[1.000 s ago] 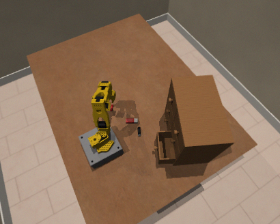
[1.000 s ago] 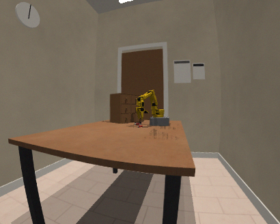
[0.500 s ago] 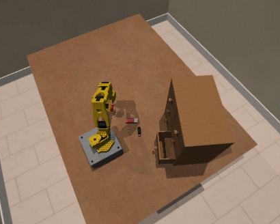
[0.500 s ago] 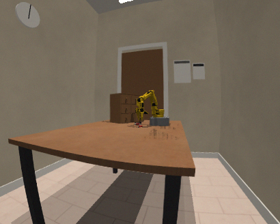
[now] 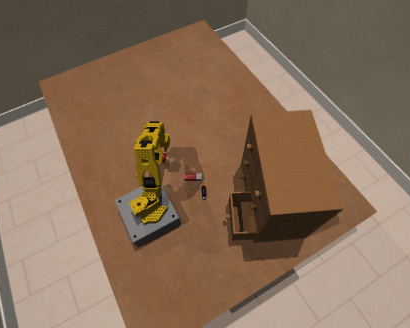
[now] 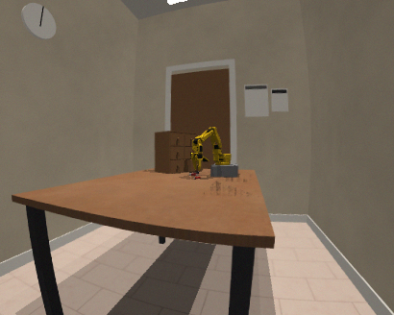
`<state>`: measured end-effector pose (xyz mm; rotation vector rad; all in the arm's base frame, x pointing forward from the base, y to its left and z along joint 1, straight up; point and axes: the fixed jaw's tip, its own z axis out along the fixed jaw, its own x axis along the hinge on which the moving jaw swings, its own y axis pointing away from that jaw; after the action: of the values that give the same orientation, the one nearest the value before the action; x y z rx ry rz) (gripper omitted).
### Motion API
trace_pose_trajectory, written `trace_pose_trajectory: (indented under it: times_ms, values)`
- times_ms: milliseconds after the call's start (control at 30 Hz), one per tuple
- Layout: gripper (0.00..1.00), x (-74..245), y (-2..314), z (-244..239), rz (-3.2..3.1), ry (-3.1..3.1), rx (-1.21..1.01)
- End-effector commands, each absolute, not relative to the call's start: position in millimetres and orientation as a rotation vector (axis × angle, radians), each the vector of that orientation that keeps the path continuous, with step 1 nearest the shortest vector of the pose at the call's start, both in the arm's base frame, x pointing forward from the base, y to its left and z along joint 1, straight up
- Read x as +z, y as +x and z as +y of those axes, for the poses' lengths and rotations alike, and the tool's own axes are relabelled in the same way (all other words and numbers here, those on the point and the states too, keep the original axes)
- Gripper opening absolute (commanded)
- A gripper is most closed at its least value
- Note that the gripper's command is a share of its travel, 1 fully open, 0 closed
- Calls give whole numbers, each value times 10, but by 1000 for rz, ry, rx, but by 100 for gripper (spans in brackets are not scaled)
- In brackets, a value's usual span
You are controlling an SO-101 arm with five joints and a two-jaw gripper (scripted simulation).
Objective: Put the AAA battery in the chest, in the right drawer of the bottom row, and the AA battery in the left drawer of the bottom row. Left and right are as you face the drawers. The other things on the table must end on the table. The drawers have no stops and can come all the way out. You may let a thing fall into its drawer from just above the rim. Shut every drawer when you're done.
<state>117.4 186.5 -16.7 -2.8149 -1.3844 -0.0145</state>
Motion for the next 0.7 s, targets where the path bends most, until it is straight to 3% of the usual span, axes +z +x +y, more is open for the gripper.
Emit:
trace_pose_trajectory:
  times_ms: [0, 667]
  values:
    - [19, -209, 1134, 1847, -1411, -2809, 5]
    - [19, -239, 1113, 1833, -1411, -2810, 5]
